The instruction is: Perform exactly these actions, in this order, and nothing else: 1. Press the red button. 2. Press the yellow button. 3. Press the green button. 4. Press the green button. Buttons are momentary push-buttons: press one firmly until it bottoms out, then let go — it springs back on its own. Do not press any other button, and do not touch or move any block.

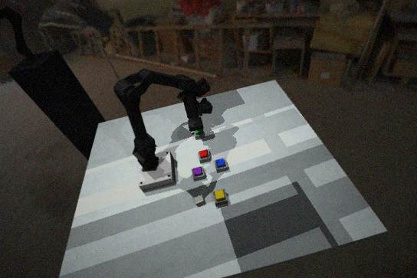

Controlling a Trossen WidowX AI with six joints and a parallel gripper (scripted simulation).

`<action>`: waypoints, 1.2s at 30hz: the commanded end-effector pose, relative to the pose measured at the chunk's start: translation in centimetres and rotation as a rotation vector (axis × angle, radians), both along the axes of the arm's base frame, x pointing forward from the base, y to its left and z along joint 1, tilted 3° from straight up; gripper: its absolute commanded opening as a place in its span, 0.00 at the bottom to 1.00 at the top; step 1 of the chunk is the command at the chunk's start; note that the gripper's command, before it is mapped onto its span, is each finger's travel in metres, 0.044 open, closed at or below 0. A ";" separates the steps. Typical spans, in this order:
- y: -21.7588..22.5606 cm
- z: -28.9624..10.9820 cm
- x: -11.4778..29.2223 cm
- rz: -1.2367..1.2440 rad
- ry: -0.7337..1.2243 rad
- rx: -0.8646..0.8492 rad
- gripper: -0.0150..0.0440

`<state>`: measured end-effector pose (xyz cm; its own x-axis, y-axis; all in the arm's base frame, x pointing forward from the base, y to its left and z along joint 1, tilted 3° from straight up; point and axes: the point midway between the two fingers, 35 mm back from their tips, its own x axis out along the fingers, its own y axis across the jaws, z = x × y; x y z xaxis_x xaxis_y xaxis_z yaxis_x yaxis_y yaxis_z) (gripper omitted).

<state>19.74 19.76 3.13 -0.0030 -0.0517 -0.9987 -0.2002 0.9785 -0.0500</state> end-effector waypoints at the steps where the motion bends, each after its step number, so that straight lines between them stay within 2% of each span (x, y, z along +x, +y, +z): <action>1: 0.3 0.0 0.2 -0.004 -0.017 0.017 0.29; 21: 0.2 -3.1 0.3 -0.004 -0.017 0.017 0.29; 36: 0.2 -3.2 0.3 -0.004 -0.017 0.017 0.29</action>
<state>19.98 19.94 -0.06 0.0126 -0.0354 -0.9993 -0.1978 0.9795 -0.0372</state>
